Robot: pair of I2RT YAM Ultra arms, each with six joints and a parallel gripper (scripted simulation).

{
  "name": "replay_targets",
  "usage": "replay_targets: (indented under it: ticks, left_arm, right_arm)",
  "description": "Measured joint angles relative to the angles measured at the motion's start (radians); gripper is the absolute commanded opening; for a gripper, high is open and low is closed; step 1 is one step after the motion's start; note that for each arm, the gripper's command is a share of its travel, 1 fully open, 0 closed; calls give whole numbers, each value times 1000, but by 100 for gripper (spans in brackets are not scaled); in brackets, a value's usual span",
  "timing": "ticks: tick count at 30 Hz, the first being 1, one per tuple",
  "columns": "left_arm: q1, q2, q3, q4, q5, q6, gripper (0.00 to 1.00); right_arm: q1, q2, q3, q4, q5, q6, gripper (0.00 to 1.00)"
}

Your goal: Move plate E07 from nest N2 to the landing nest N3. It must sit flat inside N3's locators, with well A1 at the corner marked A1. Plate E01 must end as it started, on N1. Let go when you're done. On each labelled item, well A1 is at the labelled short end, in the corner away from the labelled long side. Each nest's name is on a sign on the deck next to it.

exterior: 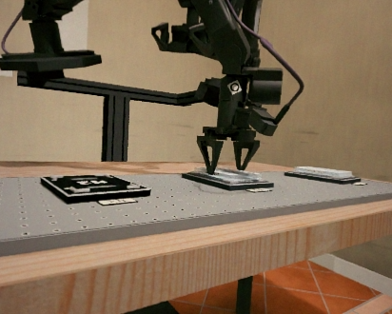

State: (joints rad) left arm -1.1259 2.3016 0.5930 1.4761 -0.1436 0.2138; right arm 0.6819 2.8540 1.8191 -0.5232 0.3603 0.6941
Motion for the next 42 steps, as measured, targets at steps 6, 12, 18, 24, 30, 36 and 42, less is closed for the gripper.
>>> replay_targets:
  ticks: [6, 12, 18, 24, 30, 36, 42]
  left_arm:
    - [0, 0, 0, 0, 0, 0, 100]
    - [0, 0, 0, 0, 0, 0, 100]
    - [0, 0, 0, 0, 0, 0, 100]
    - [0, 0, 0, 0, 0, 0, 100]
    - [0, 0, 0, 0, 0, 0, 100]
    - [0, 0, 0, 0, 0, 0, 100]
    - [0, 0, 0, 0, 0, 0, 100]
  right_arm:
    - [0, 0, 0, -1, 0, 2, 79]
    - [0, 1, 0, -5, 0, 6, 100]
    - [2, 0, 0, -18, 0, 12, 100]
    - [14, -37, -20, -38, 0, 21, 100]
    - [25, -77, -36, -53, 0, 30, 100]
    - [40, -140, -69, -101, -2, 48, 100]
    - [48, -163, -69, -109, -1, 51, 100]
